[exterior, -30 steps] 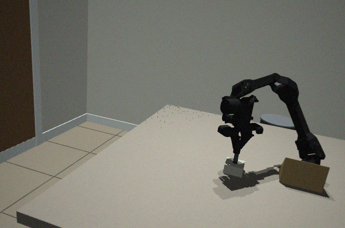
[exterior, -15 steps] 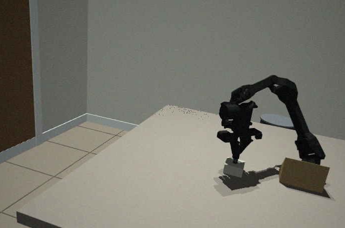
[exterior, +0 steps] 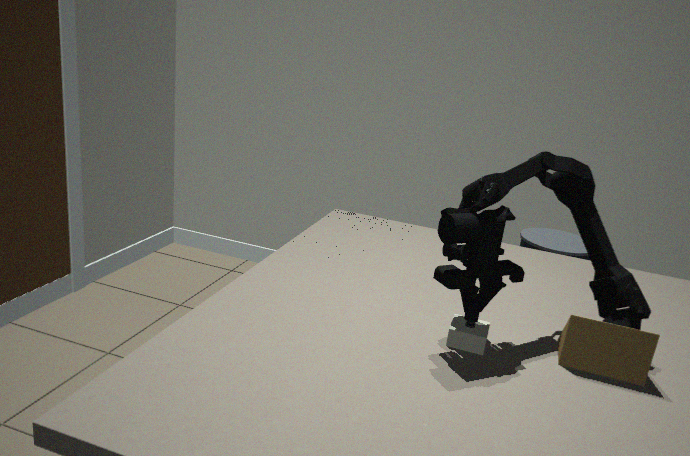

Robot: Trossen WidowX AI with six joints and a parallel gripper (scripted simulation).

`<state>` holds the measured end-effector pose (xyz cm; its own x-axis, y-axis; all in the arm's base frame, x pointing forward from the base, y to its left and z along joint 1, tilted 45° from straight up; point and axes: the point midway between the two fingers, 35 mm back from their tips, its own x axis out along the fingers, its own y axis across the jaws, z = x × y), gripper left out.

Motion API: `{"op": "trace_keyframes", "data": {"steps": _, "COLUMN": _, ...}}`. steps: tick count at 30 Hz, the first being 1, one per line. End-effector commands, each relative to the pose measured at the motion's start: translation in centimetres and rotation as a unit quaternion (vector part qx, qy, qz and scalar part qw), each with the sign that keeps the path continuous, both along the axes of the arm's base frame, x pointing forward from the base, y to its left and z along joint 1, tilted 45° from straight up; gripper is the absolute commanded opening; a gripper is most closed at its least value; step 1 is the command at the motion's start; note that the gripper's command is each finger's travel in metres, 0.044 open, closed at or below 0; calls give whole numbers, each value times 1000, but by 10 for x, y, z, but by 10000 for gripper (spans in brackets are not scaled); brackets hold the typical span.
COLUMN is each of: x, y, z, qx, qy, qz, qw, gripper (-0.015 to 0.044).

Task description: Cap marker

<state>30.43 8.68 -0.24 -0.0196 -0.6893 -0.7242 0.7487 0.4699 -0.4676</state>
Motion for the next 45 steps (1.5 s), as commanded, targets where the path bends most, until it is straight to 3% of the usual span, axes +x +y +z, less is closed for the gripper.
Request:
{"op": "trace_keyframes", "data": {"steps": 1, "x": -1, "y": -1, "z": -1, "qx": -2, "qy": 2, "qz": 2, "qw": 1000, "gripper": 0}}
{"op": "trace_keyframes", "data": {"steps": 13, "x": -1, "y": -1, "z": -1, "qx": -2, "qy": 2, "qz": 2, "qw": 1000, "gripper": 0}}
{"op": "trace_keyframes", "data": {"steps": 30, "x": 0, "y": 0, "z": 0, "qx": 0, "qy": 1, "qz": 0, "qw": 1000, "gripper": 440}}
{"op": "trace_keyframes", "data": {"steps": 42, "x": 1, "y": 52, "z": 54, "qx": 1, "qy": 1, "qz": 0, "qw": 1000, "gripper": 440}}
{"op": "trace_keyframes", "data": {"steps": 45, "x": 1, "y": 51, "z": 52, "qx": 2, "qy": 52, "qz": 54, "qw": 997, "gripper": 361}}
